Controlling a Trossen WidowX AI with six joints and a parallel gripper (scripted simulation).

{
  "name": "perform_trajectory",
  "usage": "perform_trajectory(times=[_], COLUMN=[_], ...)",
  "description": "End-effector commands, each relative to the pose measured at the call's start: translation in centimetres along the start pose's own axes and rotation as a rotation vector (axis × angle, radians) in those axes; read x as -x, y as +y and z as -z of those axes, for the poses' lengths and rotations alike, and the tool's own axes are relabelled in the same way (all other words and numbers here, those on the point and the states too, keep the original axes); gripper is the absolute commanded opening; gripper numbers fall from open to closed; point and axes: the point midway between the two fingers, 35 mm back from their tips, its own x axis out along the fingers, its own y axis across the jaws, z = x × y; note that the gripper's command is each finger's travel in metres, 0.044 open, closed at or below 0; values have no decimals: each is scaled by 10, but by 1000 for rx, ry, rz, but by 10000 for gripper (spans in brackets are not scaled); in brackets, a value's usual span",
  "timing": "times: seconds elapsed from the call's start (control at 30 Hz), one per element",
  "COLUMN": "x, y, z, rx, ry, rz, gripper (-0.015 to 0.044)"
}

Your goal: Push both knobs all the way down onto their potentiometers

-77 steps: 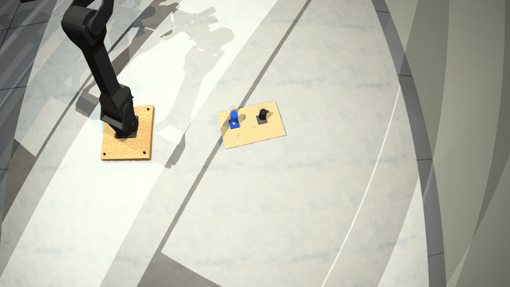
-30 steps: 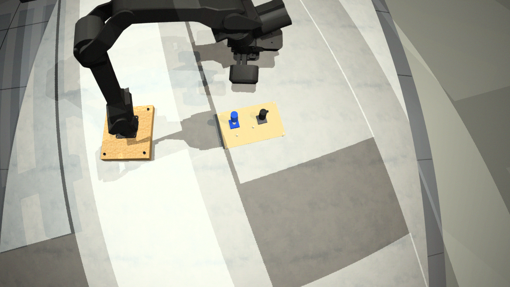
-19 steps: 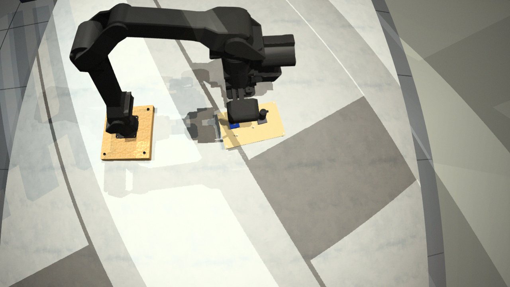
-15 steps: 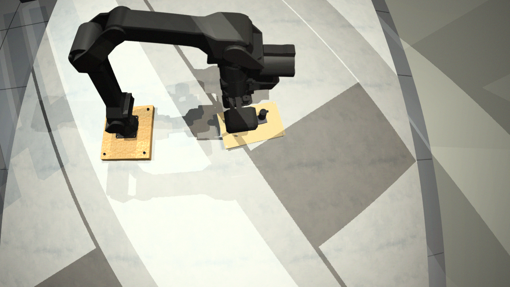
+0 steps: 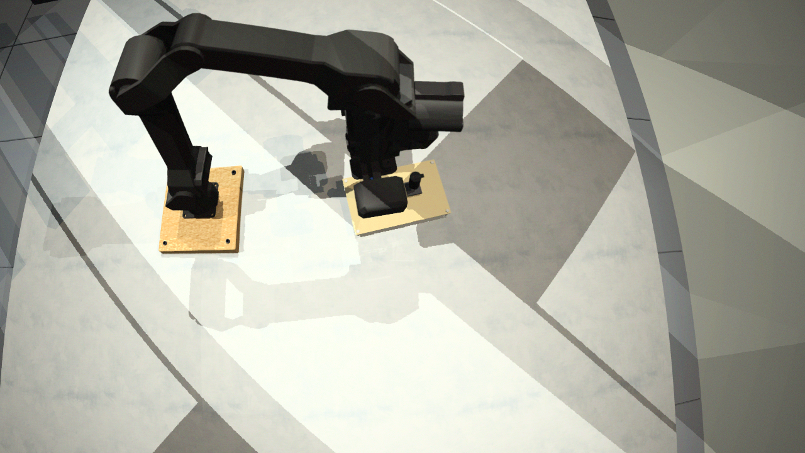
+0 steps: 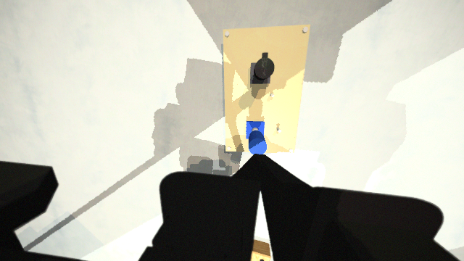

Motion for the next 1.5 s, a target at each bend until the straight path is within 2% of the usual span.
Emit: perform_trajectory(times=[0.0,0.5,1.47], x=[-4,-24,-27], y=[-1,-1,-1], z=[1,1,1], rx=[6,6,6], ry=[9,9,9], rz=[3,3,3], gripper=[0,0,0])
